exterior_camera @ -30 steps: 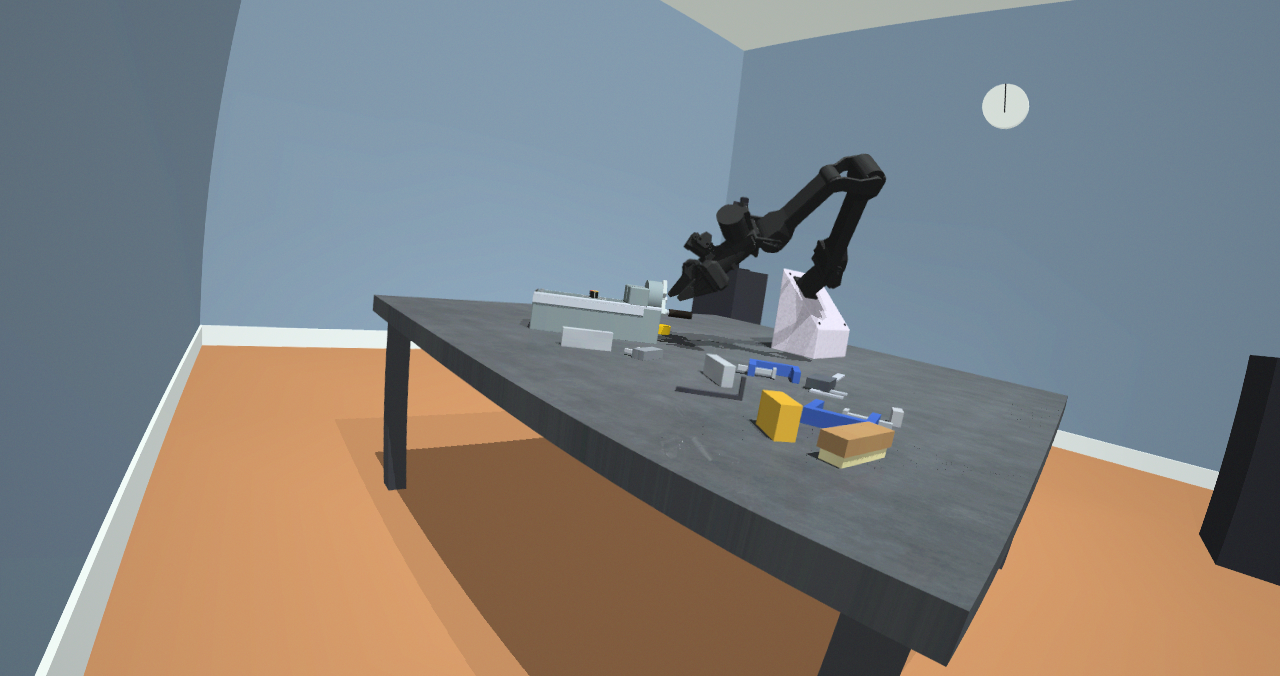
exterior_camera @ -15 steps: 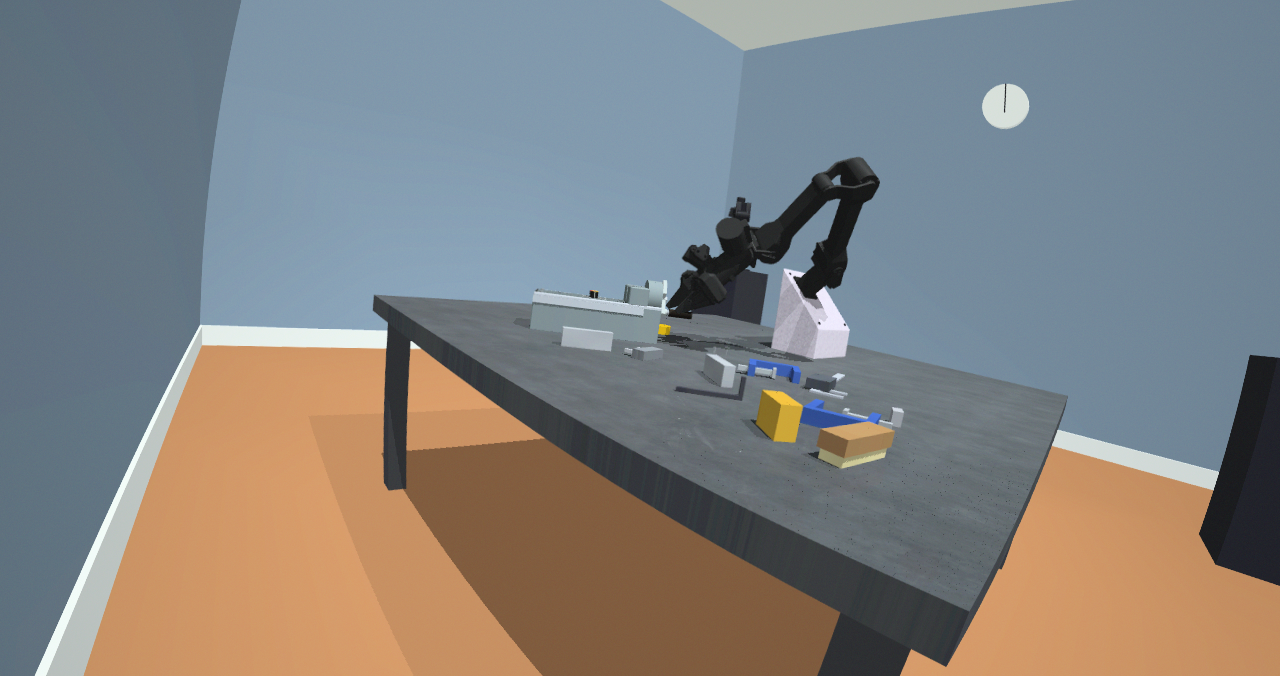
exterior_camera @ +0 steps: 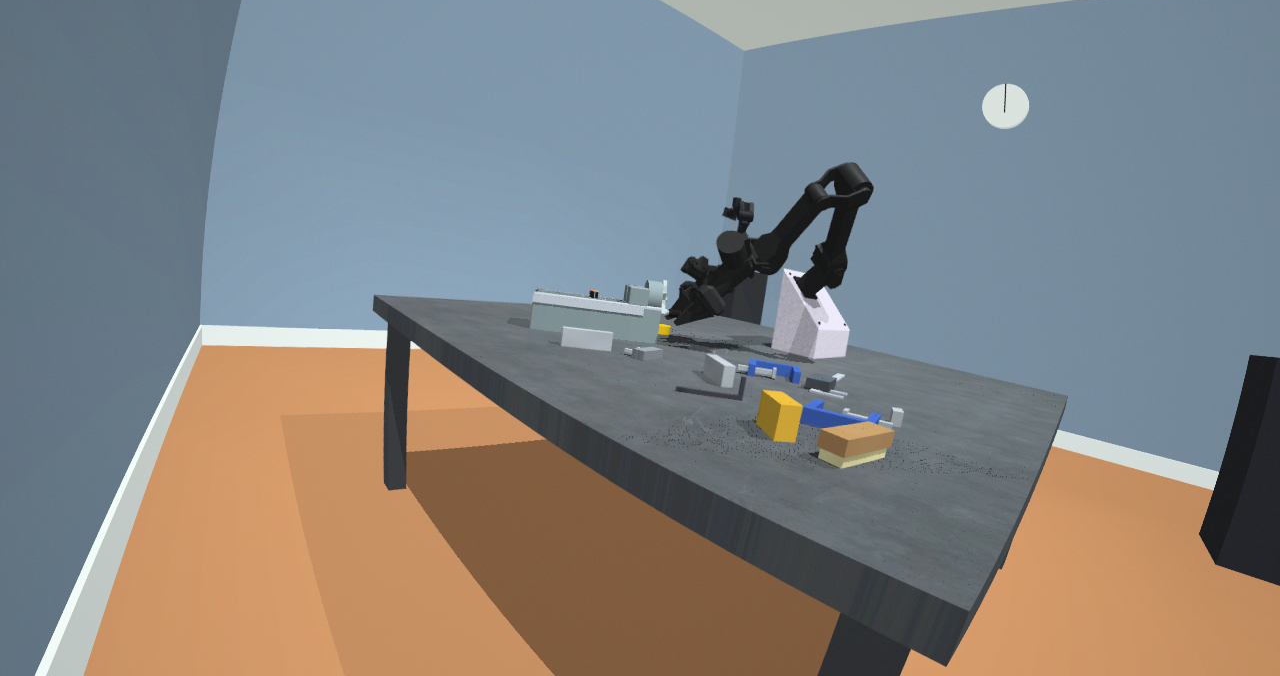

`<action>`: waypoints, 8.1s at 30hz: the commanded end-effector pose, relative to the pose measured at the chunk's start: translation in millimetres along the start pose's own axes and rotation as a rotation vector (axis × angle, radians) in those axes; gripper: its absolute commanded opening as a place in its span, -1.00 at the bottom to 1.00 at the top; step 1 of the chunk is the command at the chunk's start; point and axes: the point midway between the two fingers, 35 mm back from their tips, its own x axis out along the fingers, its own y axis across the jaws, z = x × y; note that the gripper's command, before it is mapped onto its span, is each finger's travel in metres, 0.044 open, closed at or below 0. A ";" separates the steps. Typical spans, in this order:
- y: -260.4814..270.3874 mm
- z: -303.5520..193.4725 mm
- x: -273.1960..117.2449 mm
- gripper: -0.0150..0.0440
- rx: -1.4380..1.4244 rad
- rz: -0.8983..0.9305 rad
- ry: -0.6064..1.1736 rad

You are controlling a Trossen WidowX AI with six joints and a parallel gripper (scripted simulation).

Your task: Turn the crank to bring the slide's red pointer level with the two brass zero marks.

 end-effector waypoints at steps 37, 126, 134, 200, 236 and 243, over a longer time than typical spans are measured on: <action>0.8 -5.5 3.3 -0.49 0.005 -0.003 0.000; 8.9 21.4 -24.0 -0.49 0.003 -0.004 -0.002; 8.9 21.4 -24.0 -0.49 0.003 -0.004 -0.002; -2.6 138.8 -83.5 1.00 -0.079 0.007 0.034; -50.4 165.5 15.7 1.00 -0.267 0.085 0.088; -50.4 165.5 15.7 1.00 -0.267 0.085 0.088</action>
